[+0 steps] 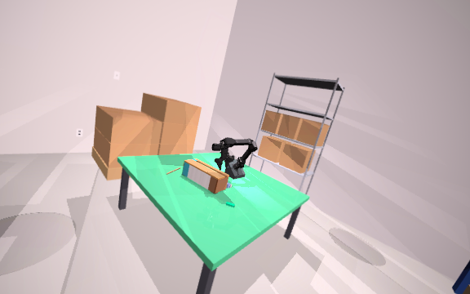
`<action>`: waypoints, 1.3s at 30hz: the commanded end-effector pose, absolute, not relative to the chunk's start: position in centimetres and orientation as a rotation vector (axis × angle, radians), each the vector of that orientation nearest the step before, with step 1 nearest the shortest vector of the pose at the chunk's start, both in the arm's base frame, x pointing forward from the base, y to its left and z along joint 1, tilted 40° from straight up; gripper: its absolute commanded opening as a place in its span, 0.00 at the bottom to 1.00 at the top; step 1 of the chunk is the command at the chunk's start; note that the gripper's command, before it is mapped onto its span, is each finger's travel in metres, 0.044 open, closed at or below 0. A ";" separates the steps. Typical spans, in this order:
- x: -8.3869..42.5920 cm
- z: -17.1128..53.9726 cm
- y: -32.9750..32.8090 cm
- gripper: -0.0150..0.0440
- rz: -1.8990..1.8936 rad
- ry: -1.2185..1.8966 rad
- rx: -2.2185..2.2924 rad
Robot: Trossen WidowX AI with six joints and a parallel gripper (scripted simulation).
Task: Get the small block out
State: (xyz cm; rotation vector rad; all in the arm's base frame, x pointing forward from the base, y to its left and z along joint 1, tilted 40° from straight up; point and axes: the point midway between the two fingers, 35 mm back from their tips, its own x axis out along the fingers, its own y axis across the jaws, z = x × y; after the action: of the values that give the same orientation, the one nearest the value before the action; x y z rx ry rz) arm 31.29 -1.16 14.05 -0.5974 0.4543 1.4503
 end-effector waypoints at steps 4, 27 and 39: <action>30.5 15.0 -0.4 0.75 1.461 0.294 -0.859; 26.1 18.5 2.6 0.74 1.264 -0.508 -2.179; 27.2 11.4 8.3 0.74 1.259 -0.511 -2.178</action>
State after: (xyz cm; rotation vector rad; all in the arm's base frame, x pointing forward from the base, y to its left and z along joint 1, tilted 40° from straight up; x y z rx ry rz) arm 27.12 5.44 14.72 -2.1851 -0.5142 1.2721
